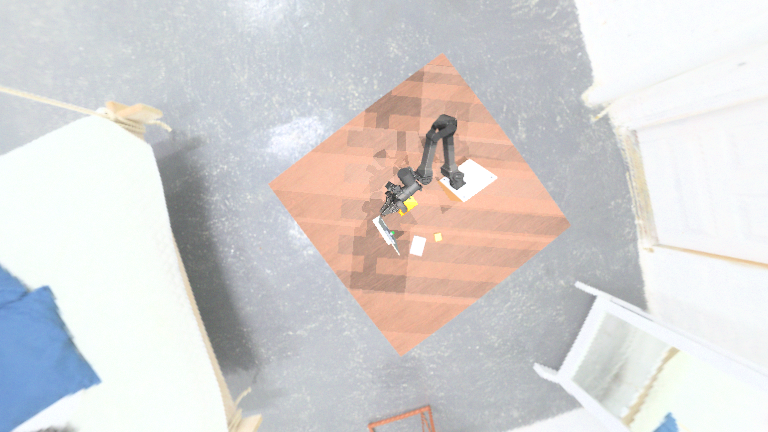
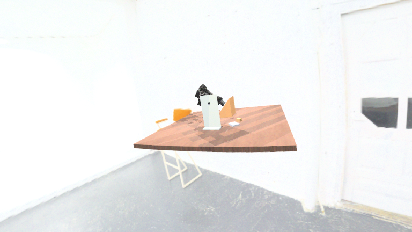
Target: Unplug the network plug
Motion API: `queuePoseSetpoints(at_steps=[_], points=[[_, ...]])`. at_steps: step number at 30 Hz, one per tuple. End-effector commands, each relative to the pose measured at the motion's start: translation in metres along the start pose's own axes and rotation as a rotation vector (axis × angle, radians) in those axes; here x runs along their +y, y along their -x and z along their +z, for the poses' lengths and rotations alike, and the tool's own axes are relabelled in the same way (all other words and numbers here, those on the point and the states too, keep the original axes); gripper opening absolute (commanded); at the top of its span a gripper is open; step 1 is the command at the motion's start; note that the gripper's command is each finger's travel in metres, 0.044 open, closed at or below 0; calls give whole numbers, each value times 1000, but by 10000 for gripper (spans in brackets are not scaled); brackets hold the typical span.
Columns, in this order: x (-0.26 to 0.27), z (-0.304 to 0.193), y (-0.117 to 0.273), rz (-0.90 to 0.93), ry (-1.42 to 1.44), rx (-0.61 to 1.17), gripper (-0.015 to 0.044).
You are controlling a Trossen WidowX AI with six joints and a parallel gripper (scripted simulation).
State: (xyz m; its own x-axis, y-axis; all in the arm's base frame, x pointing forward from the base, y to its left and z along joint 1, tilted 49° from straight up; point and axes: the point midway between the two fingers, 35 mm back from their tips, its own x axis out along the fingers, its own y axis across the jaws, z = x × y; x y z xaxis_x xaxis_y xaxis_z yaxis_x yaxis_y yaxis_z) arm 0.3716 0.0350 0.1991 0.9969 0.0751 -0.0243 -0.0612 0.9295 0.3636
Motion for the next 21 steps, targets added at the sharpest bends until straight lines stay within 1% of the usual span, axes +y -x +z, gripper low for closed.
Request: queuePoseSetpoints(at_steps=[1,10,21], points=[[-6,-24,0,-11,-45,33,156],[-10,-67,7,-9,-163,76,156],[-15,-112,25,-13,-302,128,156]])
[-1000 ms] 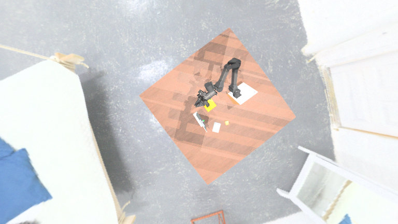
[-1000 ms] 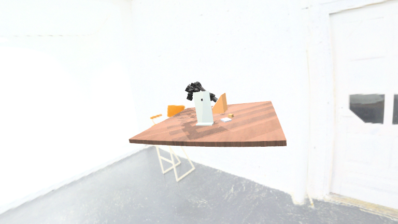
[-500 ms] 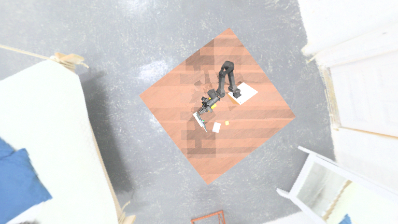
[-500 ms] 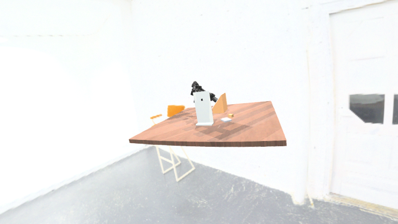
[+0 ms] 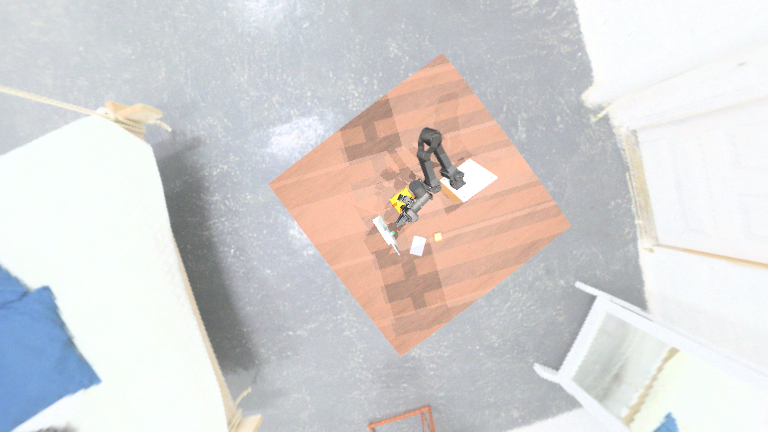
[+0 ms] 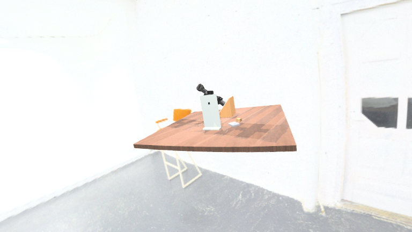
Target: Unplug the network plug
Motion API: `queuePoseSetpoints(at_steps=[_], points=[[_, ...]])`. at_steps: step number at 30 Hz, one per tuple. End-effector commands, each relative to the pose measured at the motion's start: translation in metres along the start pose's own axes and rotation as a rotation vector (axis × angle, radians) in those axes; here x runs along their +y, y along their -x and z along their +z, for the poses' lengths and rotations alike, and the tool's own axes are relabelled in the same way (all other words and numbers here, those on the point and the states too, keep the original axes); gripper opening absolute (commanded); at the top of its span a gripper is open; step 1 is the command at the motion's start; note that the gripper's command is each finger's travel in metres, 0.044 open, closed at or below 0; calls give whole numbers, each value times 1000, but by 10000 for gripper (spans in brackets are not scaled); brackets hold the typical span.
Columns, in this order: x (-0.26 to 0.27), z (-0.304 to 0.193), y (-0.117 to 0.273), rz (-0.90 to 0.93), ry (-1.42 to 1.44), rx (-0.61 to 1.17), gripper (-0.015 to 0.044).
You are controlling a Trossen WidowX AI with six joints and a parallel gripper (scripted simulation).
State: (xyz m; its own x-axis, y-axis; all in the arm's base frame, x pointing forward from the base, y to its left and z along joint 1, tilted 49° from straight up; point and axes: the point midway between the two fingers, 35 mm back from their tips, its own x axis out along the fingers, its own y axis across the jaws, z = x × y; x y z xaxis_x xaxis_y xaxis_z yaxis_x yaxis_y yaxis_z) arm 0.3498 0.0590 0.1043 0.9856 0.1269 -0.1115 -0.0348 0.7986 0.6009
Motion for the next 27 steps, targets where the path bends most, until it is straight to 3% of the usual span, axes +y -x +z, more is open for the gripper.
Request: queuePoseSetpoints(at_steps=[1,10,27], points=[[-10,-16,7,-19,-43,27,156],[-14,-28,13,-21,-86,43,156],[-15,-23,-12,-21,-85,42,156]])
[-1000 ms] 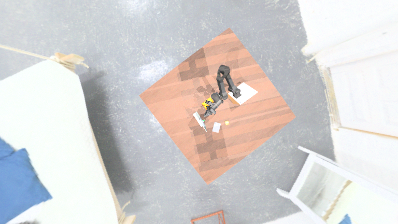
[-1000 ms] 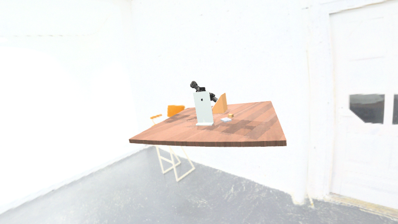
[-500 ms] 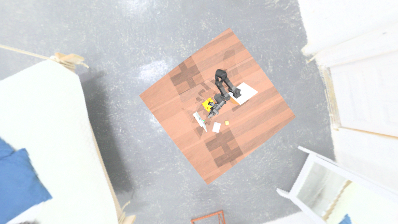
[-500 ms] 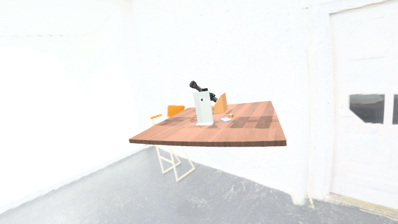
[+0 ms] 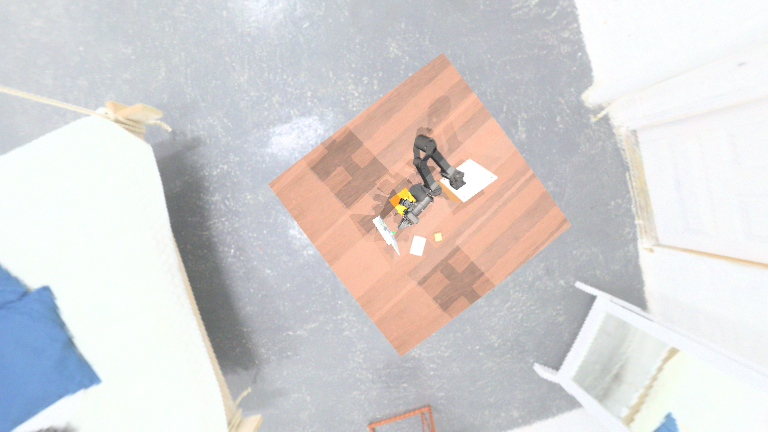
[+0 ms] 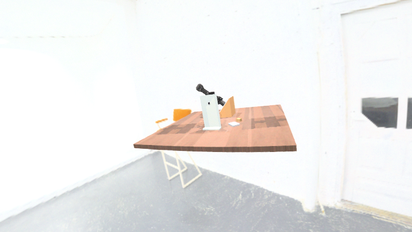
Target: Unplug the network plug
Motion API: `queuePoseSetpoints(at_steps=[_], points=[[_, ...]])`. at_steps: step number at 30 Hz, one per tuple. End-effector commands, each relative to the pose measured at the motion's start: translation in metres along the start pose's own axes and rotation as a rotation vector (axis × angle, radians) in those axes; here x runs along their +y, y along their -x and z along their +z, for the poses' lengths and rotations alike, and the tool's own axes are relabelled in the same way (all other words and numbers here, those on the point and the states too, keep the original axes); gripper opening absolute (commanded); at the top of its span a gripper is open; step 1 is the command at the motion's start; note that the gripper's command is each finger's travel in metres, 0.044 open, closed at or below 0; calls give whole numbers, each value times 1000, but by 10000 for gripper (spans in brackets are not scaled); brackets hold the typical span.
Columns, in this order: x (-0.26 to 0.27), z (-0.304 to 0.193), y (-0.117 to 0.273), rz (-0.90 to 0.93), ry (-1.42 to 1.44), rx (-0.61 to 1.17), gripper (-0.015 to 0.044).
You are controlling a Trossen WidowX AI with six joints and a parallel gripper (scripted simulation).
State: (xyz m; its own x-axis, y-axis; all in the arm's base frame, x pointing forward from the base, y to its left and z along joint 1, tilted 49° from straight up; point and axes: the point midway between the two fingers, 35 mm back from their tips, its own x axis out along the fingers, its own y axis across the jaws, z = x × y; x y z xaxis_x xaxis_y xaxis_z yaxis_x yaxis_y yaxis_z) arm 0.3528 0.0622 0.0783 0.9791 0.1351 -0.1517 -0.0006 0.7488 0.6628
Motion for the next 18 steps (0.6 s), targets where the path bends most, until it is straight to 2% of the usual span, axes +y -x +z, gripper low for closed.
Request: queuePoseSetpoints(at_steps=[1,18], points=[[-1,0,-7,-2,-1,5,156],[-1,7,-32,-1,-1,4,156]])
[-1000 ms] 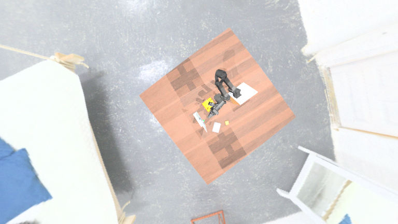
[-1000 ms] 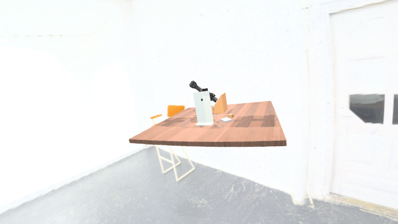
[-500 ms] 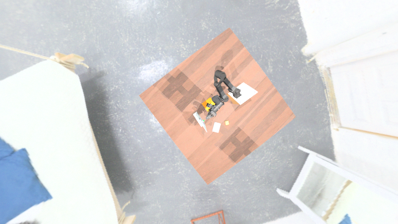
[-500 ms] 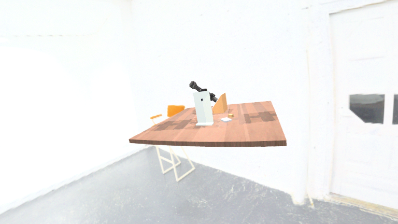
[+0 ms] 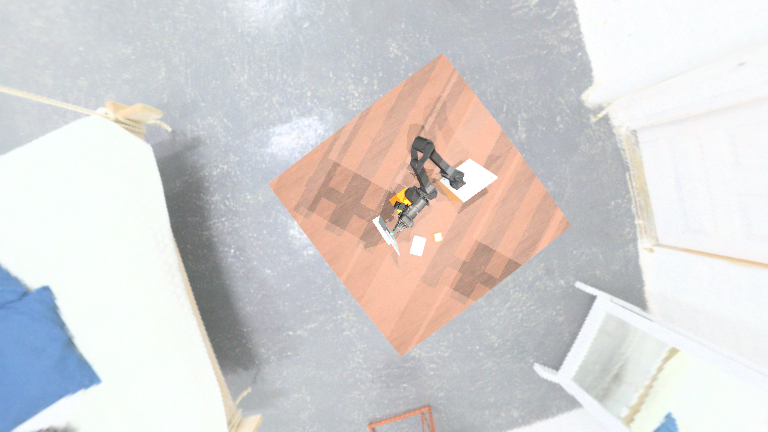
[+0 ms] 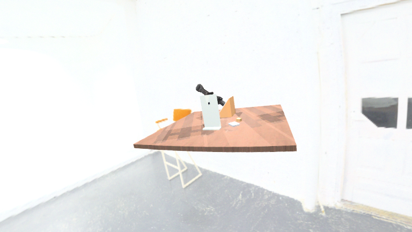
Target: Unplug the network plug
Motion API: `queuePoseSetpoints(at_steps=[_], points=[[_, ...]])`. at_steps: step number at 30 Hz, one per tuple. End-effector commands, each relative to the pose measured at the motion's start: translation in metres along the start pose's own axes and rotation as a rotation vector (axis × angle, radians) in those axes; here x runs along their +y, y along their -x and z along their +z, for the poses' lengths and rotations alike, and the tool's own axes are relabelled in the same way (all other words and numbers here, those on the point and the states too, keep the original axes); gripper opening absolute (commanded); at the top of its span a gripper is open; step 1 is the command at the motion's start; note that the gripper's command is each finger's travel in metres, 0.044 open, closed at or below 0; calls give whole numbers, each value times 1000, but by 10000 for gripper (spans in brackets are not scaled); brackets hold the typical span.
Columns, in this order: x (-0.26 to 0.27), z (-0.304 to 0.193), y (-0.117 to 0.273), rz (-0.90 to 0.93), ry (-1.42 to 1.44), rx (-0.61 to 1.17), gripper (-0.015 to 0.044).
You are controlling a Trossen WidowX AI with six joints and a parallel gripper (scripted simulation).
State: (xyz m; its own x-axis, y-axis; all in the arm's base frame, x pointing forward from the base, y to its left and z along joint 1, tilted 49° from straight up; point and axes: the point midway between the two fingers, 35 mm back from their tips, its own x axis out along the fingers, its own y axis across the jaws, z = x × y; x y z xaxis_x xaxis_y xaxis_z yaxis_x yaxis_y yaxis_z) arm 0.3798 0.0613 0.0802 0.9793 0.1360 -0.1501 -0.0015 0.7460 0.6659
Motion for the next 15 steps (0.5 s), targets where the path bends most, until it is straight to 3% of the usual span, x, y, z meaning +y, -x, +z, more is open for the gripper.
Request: queuePoseSetpoints(at_steps=[1,6,9,15], points=[[-2,0,-7,-2,3,5,156],[-2,2,-12,-2,3,5,156],[-2,2,-12,-2,3,5,77],[-2,2,-12,-2,3,5,37]])
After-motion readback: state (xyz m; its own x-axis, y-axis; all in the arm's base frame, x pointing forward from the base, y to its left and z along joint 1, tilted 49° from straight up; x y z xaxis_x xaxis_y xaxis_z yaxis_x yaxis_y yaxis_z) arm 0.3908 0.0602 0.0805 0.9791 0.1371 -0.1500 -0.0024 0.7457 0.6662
